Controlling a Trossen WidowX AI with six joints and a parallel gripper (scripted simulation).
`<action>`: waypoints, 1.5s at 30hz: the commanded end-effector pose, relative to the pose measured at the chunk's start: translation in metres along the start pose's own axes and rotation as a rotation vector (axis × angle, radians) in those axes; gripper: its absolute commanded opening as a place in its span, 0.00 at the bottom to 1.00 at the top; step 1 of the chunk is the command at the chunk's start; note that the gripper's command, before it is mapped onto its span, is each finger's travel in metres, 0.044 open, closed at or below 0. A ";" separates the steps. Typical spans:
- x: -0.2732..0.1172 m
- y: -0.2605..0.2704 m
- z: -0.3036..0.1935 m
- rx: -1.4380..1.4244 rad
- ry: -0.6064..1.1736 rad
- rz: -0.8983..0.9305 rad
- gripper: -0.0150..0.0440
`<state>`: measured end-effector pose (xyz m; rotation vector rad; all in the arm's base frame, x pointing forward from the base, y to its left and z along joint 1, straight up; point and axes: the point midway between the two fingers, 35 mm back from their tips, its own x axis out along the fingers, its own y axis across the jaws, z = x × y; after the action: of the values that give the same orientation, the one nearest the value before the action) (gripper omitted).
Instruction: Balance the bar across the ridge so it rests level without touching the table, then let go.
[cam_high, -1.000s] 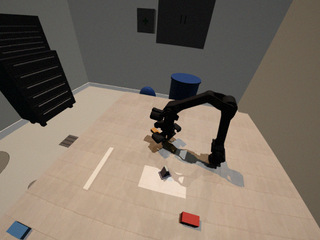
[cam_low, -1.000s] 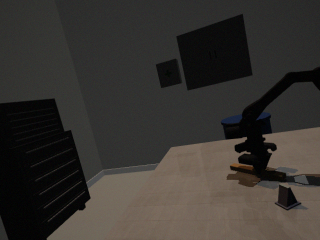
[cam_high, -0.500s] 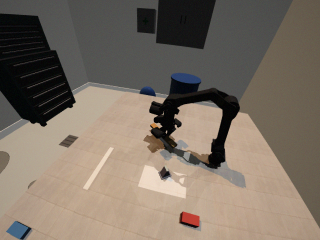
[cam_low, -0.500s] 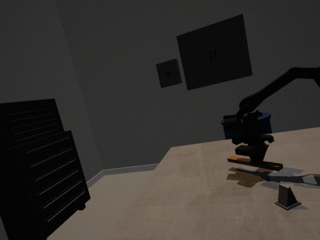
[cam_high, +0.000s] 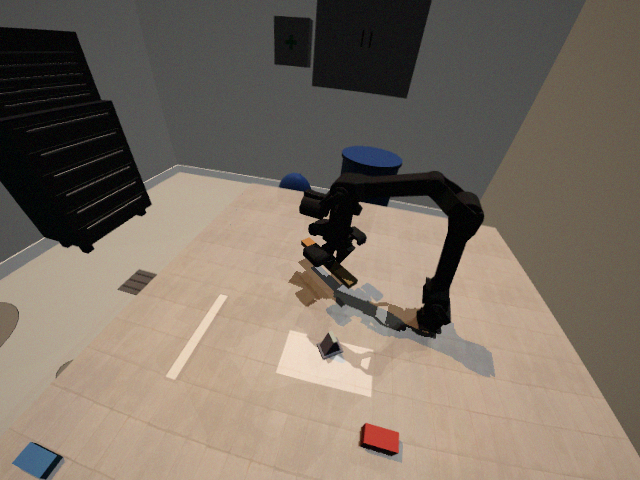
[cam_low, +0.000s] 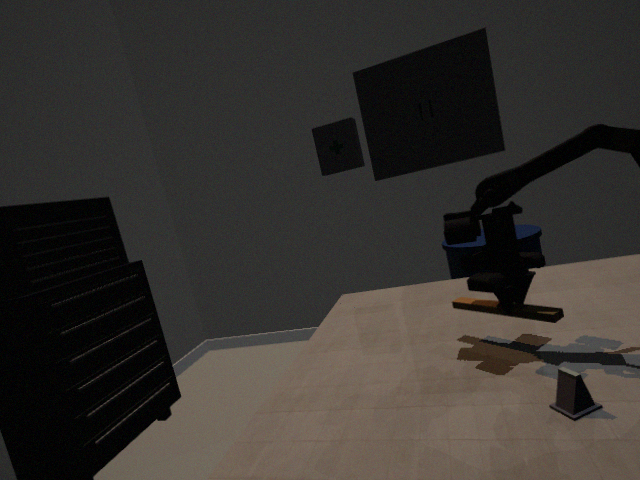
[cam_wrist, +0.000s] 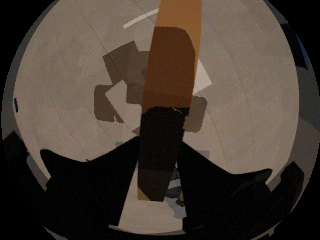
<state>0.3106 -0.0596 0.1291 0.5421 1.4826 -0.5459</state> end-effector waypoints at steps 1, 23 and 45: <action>-0.012 0.000 -0.001 -0.004 -0.004 0.007 0.25; -0.029 0.041 -0.036 -0.298 -0.003 0.011 0.25; -0.030 0.092 -0.106 -0.801 -0.002 0.016 0.25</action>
<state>0.2928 0.0699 0.1575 -0.0285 1.5471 0.0322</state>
